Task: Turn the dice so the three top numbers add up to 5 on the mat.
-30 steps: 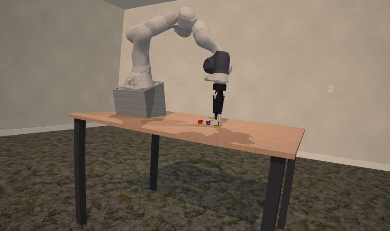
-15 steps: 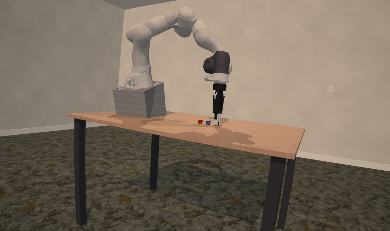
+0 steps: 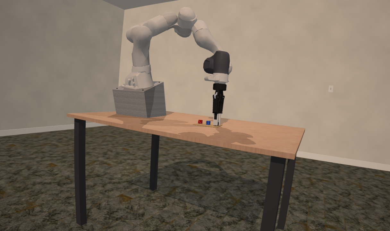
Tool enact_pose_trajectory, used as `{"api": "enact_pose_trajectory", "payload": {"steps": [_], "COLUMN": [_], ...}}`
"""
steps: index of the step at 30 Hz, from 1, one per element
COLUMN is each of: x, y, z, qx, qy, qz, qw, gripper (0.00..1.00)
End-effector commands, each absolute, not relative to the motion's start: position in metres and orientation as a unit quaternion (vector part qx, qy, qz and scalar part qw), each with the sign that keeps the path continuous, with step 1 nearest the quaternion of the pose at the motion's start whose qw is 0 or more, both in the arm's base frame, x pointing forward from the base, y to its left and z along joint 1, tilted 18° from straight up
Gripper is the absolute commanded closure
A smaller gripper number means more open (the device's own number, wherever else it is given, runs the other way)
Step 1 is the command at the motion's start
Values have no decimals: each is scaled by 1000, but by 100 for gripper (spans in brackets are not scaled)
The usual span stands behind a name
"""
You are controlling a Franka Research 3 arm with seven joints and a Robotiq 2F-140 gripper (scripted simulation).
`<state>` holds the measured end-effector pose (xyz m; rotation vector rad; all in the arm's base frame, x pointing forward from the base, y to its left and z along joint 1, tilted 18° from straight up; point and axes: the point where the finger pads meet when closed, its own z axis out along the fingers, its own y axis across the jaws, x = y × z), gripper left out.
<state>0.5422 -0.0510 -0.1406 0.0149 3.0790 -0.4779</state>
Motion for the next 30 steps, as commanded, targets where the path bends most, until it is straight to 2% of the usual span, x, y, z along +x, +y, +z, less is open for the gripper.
{"api": "enact_pose_trajectory", "payload": {"steps": [1,20,30], "x": [543,541,540], "y": [-50,-27,-24], "z": [-138,-65,-56], "qx": [3,3,3], "qy": [988,988,988], "qz": [-154,-154,-154], "qw": [14,14,14], "gripper": [79,79,79]}}
